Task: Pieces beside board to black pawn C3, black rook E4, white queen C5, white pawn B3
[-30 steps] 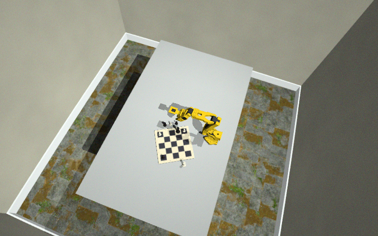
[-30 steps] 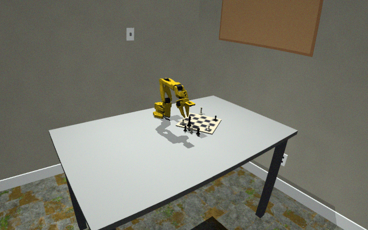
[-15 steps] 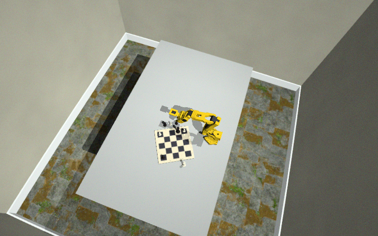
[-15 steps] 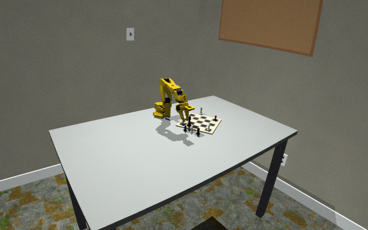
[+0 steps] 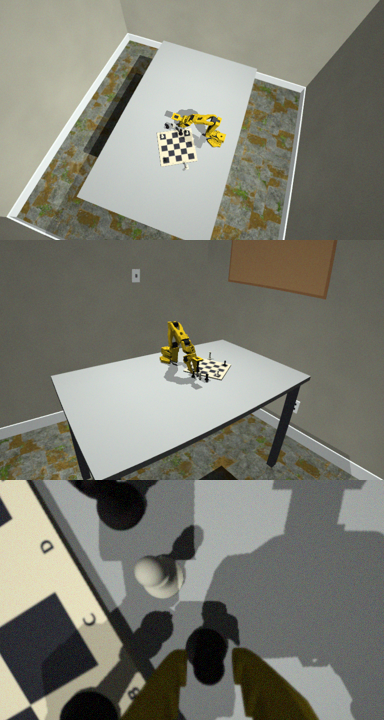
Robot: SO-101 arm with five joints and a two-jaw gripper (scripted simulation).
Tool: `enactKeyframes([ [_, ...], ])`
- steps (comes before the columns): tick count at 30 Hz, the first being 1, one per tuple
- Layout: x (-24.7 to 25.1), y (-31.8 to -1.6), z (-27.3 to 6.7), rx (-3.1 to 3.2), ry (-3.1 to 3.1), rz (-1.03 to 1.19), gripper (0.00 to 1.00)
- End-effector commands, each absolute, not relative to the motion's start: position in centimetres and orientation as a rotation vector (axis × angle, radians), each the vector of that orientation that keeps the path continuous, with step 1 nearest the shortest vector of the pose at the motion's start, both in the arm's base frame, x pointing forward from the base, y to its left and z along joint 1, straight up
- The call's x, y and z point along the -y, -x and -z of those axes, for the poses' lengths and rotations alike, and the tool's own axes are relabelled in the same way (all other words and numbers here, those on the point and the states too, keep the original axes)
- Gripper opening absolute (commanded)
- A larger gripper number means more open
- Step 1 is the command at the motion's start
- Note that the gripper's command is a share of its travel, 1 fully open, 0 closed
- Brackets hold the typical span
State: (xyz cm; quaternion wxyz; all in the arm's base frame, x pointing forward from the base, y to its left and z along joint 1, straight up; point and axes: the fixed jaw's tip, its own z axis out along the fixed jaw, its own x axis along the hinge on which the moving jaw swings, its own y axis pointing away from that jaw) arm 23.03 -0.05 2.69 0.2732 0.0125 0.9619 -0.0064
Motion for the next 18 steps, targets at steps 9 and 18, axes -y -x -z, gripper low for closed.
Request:
enactKeyframes([
  [9,0.18,-22.94,-1.31,-2.594,-0.053,0.015,0.09],
  [18,0.17,-22.79,-1.12,-2.595,-0.053,0.015,0.09],
])
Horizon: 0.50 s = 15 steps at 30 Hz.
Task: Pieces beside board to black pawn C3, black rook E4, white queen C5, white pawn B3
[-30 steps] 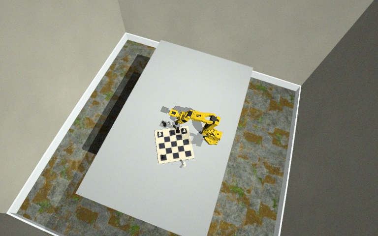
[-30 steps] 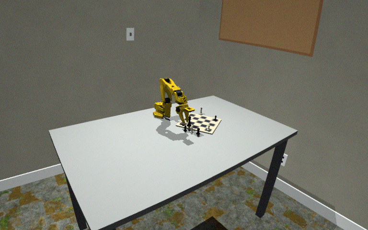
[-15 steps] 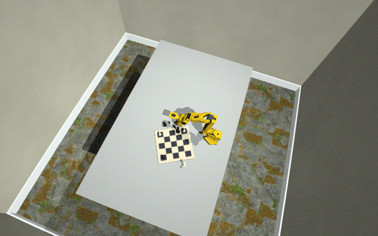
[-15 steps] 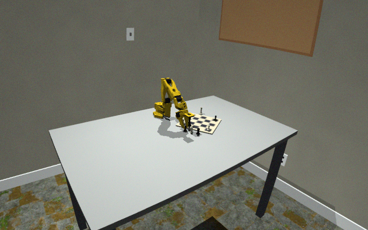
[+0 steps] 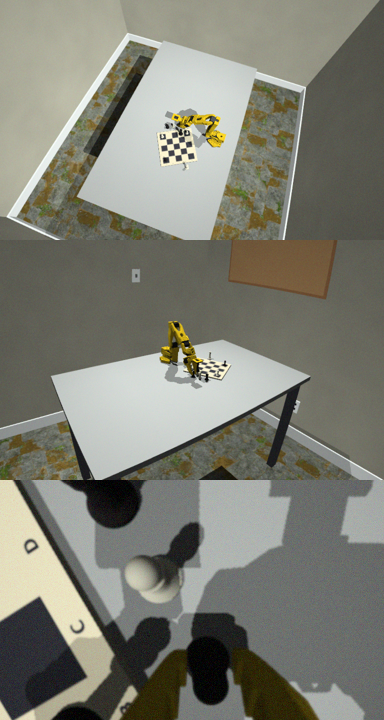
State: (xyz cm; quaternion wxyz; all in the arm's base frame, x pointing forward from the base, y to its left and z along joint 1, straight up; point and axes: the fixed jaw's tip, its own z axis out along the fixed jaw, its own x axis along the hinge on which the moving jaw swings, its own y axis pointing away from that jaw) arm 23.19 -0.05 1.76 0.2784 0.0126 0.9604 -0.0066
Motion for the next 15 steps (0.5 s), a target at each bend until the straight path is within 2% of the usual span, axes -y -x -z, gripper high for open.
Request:
enactKeyframes([
  [1,0.16,-22.70,-1.02,-2.595,-0.053,0.015,0.09],
  [15,0.16,-22.46,-0.74,-2.595,-0.053,0.015,0.09],
])
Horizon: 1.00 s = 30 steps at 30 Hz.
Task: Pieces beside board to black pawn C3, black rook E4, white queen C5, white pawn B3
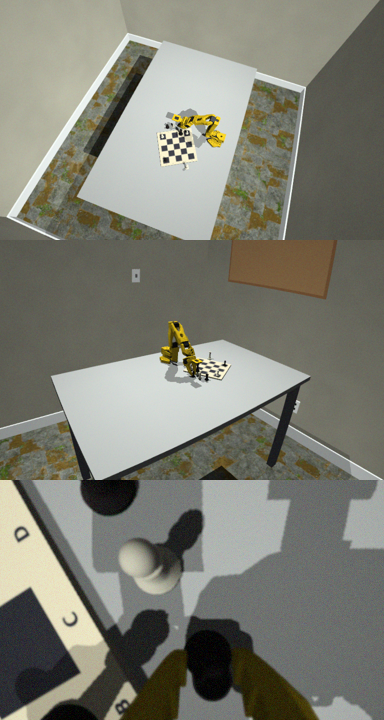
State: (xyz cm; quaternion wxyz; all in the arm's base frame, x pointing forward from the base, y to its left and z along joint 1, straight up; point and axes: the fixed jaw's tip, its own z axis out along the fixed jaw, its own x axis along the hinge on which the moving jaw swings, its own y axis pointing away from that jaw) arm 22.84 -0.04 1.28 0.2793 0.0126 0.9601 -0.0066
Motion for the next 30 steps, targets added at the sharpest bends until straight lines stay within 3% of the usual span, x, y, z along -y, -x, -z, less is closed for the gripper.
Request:
enactKeyframes([
  [1,0.17,-22.46,-0.74,-2.595,-0.053,0.016,0.09],
  [30,0.29,-22.46,-0.74,-2.595,-0.054,0.019,0.04],
])
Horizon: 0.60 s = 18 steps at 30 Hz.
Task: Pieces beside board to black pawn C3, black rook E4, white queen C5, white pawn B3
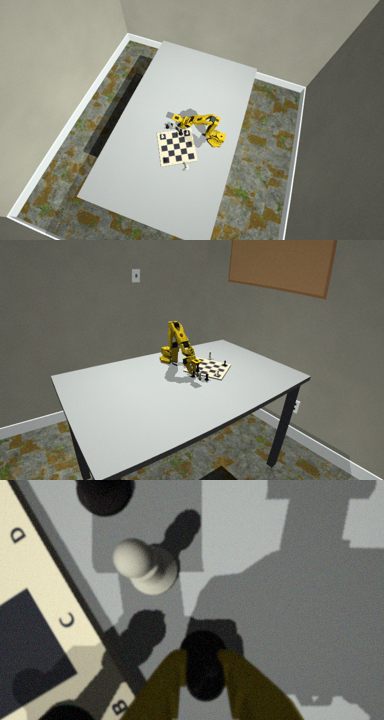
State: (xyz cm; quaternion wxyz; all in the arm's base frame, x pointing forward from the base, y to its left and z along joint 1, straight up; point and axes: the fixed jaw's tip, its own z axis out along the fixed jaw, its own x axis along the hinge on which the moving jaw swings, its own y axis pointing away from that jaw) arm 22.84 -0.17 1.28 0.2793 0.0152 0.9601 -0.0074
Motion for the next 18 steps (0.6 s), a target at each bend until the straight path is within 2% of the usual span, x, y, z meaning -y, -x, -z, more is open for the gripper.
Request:
enactKeyframes([
  [1,0.29,-22.46,-0.74,-2.595,-0.054,0.019,0.04],
  [18,0.29,-22.46,-0.74,-2.595,-0.054,0.019,0.00],
])
